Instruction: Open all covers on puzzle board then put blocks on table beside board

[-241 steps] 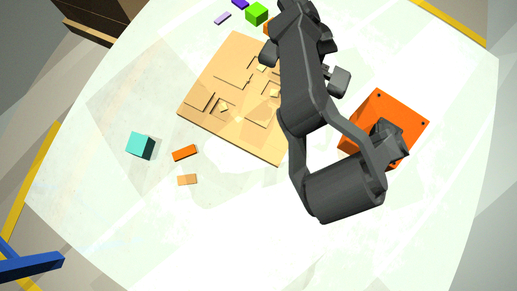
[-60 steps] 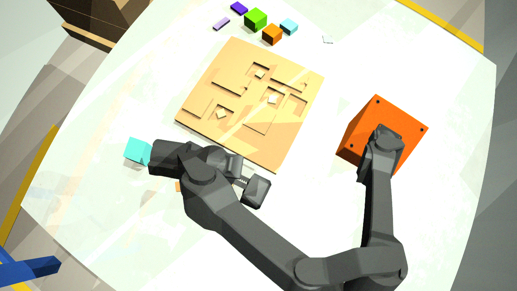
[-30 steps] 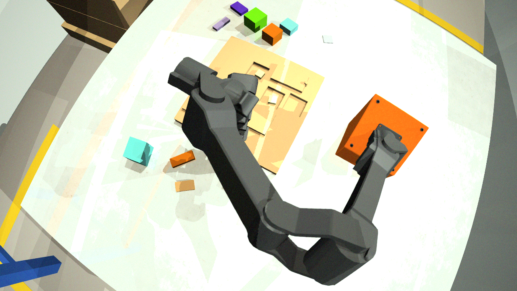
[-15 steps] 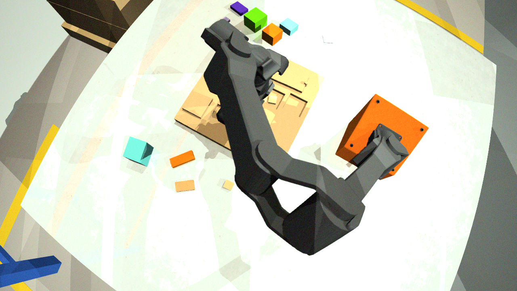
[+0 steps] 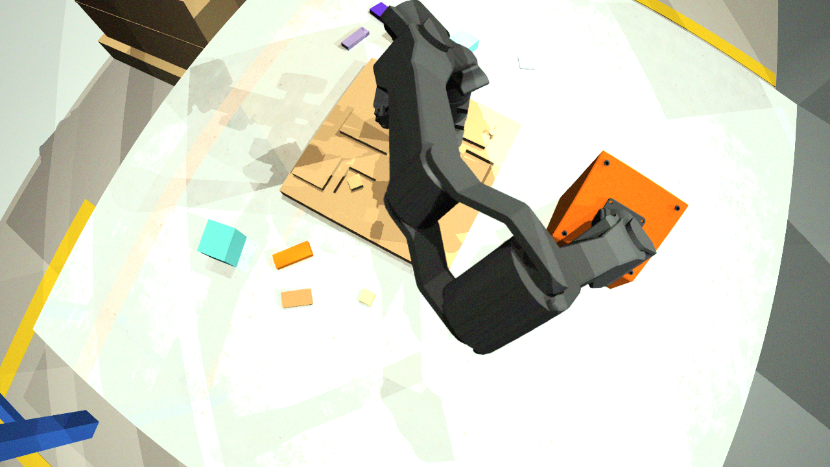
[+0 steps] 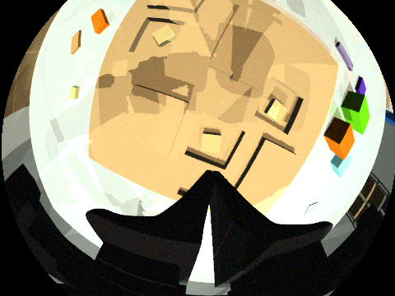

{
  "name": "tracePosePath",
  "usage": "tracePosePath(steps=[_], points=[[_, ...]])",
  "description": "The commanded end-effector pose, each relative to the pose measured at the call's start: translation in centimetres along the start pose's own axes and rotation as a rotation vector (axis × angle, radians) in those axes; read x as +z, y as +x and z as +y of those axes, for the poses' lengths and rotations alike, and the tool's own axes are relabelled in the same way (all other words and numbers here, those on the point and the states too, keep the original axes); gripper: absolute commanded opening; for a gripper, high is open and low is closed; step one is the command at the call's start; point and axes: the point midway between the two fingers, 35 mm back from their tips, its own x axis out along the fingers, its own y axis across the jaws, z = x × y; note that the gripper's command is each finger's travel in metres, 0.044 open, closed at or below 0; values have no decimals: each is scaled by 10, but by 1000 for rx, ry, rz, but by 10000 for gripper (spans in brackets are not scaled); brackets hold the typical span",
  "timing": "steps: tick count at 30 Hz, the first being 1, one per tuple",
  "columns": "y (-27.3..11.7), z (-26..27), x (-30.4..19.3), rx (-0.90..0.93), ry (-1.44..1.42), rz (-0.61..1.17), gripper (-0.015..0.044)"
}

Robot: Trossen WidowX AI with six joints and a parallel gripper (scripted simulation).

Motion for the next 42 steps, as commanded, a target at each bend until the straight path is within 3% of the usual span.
tracePosePath(steps=[1,13,38,42], points=[[2,0,-1,-3,-19,-1,0],[49,1,-1,0,-19,-2,0],[64,-2,1,1,-19,-2,0],[64,-3,1,0,-172,-2,0]])
